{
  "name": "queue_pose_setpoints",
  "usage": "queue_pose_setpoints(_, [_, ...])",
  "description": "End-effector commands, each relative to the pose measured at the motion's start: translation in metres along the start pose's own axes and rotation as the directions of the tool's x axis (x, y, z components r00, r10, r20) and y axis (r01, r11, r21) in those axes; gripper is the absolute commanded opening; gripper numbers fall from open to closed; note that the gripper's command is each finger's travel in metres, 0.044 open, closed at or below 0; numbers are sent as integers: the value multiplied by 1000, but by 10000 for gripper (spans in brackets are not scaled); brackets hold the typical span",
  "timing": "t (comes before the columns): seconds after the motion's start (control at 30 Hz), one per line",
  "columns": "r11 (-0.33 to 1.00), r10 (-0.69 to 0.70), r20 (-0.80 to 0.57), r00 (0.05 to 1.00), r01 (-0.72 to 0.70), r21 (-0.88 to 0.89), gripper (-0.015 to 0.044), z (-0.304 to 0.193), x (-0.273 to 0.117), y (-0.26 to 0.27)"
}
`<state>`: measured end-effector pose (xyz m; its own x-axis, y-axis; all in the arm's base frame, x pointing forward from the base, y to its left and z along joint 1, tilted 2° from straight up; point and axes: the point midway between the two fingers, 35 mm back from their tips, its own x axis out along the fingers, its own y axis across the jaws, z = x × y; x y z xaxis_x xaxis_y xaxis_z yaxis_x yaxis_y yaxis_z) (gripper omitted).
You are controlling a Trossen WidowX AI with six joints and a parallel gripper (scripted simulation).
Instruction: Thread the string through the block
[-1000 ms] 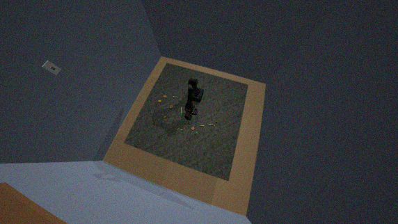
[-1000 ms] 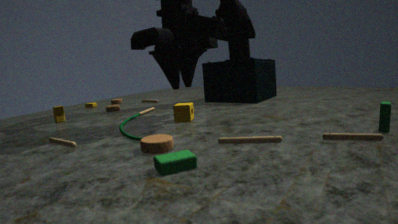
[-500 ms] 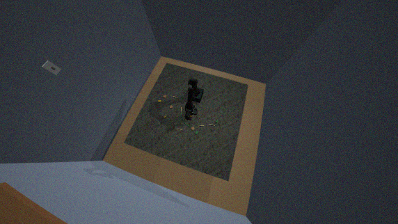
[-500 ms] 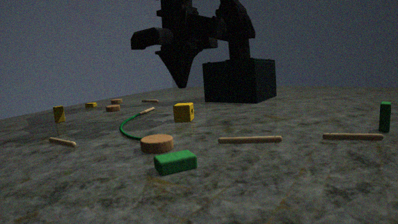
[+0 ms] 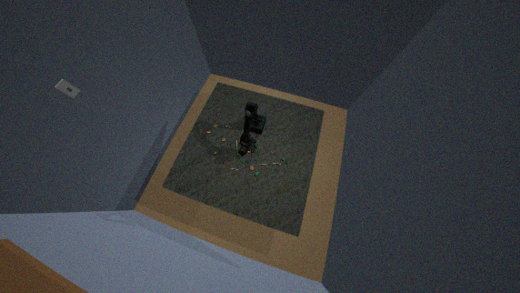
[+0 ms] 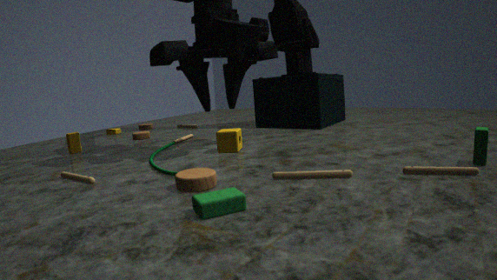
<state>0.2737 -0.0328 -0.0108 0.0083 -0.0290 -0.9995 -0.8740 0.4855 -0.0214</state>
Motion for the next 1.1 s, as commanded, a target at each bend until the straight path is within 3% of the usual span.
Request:
queue_pose_setpoints(0.0, [804,1,-2,1000,1,594,289,-19,0,-9])
queue_pose_setpoints(0.2, [269,-1,-3,1000,3,963,440,-39,0,-17])
queue_pose_setpoints(0.43, [-133,-1,-4,1000,4,991,440,-54,0,-22])
queue_pose_setpoints(0.77, [-645,-2,-5,1000,3,764,440,-73,-1,-27])
queue_pose_setpoints(1.07, [-936,-2,-7,1000,0,351,440,-91,-1,-30])
